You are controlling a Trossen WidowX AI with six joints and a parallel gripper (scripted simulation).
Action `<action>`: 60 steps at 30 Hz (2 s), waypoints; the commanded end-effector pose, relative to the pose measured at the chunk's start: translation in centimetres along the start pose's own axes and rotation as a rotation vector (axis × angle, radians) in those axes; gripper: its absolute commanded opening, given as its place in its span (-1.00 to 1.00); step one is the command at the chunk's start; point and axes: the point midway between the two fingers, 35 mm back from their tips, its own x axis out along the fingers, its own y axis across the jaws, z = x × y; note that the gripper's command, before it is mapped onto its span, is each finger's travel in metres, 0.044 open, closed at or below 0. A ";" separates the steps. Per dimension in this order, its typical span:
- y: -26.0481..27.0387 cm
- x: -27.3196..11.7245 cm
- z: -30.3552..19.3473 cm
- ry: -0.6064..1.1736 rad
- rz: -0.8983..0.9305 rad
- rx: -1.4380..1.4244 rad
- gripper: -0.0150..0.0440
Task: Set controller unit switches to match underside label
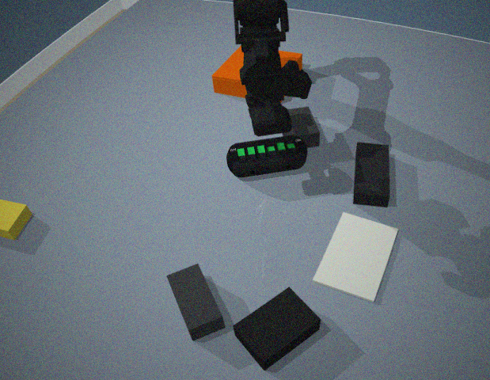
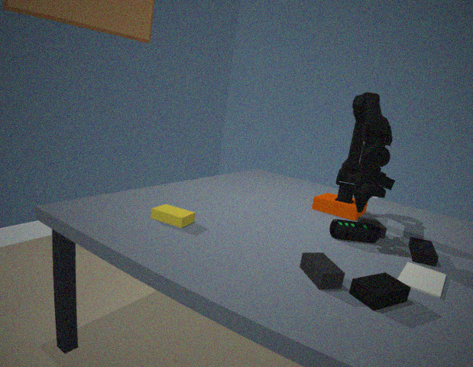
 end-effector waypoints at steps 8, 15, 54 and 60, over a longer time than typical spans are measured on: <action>0.1 0.1 0.1 -0.003 0.005 0.005 -0.49; 0.1 0.1 0.1 -0.003 0.005 0.005 -0.49; 5.3 6.9 0.1 -0.002 -0.198 0.005 -0.49; 5.3 7.5 0.1 -0.003 -0.198 0.005 -0.49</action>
